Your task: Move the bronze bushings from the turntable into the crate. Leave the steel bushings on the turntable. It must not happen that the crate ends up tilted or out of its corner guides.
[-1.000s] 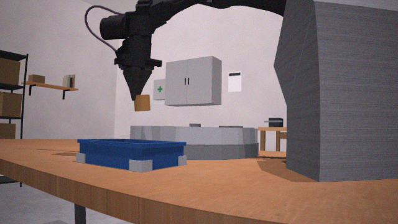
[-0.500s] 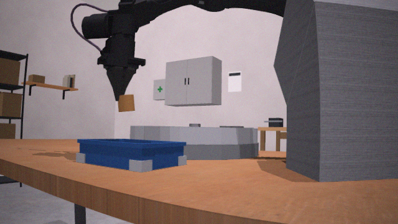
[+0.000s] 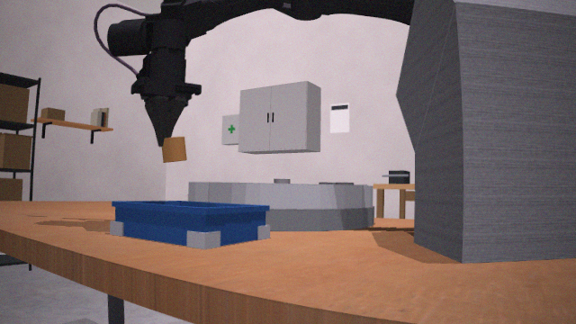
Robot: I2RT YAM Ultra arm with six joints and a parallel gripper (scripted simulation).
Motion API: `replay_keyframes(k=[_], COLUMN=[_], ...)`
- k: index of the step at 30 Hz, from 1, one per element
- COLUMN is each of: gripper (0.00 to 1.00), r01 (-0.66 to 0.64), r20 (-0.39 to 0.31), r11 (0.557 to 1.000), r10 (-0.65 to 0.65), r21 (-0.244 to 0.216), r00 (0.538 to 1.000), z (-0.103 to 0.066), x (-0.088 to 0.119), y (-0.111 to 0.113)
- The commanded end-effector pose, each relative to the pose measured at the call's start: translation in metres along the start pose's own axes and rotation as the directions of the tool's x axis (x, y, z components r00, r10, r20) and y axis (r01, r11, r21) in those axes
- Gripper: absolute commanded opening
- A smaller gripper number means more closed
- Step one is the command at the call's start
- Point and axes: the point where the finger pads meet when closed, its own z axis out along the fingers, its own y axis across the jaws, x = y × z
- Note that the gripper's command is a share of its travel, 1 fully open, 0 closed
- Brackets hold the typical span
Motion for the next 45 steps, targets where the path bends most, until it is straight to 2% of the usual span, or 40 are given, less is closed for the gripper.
replay_keyframes(k=[1,4,5,9,15,19,45], gripper=[0.00,0.00,0.00,0.00,0.00,0.00,0.00], r01=[0.016,0.016,-0.005,0.016,0.016,0.002,0.002], r20=[0.036,0.036,0.049,0.036,0.036,0.045,0.045], r11=[1.000,1.000,0.999,1.000,1.000,0.999,0.999], r10=[-0.016,-0.016,0.007,-0.016,-0.016,-0.001,-0.001], r21=[-0.019,-0.019,-0.039,-0.019,-0.019,-0.032,-0.032], r00=[0.999,0.999,0.999,0.999,0.999,0.999,0.999], z=[-0.025,-0.025,-0.037,-0.025,-0.025,-0.033,-0.033], x=[0.000,0.000,-0.012,0.000,0.000,-0.008,-0.008], y=[0.016,0.017,0.016,0.018,0.018,0.018,0.018])
